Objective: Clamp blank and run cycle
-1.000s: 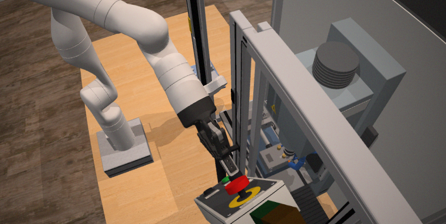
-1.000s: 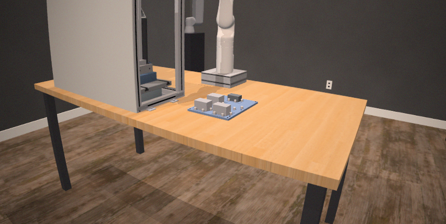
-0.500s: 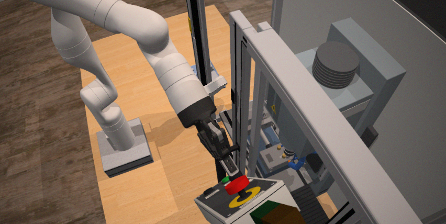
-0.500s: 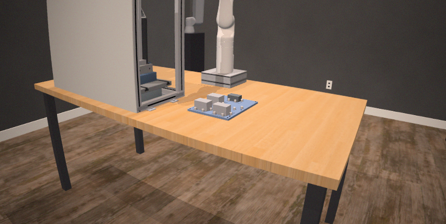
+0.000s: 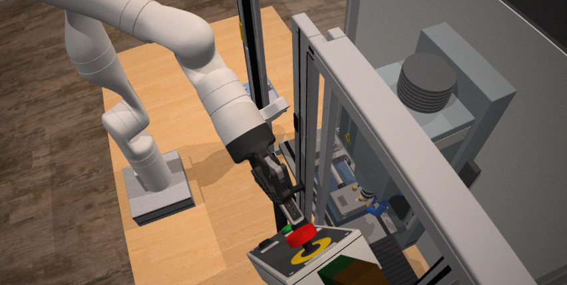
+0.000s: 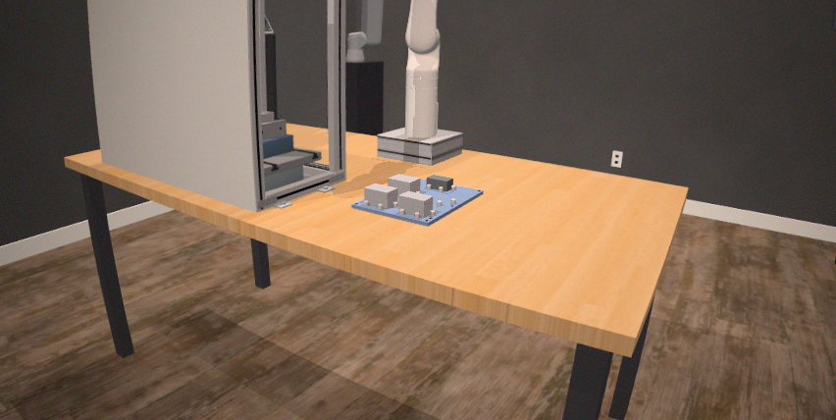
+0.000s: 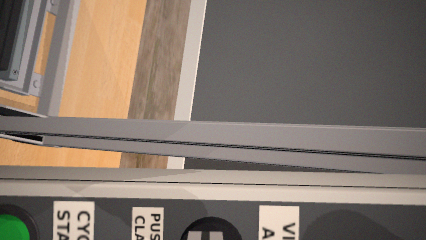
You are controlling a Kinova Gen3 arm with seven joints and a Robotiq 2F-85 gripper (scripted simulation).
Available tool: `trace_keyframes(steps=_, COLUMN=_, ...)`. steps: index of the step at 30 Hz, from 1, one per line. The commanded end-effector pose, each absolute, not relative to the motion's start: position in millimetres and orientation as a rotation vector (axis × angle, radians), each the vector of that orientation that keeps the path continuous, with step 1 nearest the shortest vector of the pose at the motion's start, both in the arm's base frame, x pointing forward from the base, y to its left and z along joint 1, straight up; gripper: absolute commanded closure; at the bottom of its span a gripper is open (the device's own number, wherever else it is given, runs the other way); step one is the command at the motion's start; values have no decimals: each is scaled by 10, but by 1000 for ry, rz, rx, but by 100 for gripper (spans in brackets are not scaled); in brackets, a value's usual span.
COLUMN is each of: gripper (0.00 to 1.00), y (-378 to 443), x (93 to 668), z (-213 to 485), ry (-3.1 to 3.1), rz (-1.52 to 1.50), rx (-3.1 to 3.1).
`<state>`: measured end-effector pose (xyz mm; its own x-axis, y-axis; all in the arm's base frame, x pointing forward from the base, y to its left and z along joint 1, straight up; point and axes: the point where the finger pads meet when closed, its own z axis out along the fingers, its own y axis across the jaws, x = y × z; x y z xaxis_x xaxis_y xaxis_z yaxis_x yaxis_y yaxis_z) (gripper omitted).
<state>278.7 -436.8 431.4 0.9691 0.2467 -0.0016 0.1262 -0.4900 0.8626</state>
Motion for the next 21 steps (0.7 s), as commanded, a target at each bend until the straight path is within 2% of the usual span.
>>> trace_keyframes(steps=1, gripper=90, y=-4400, x=2790, z=4326, ry=258, rz=154, rx=2085)
trace_keyframes(steps=21, gripper=90, y=-4422, x=2795, z=4318, ry=257, rz=155, rx=2084)
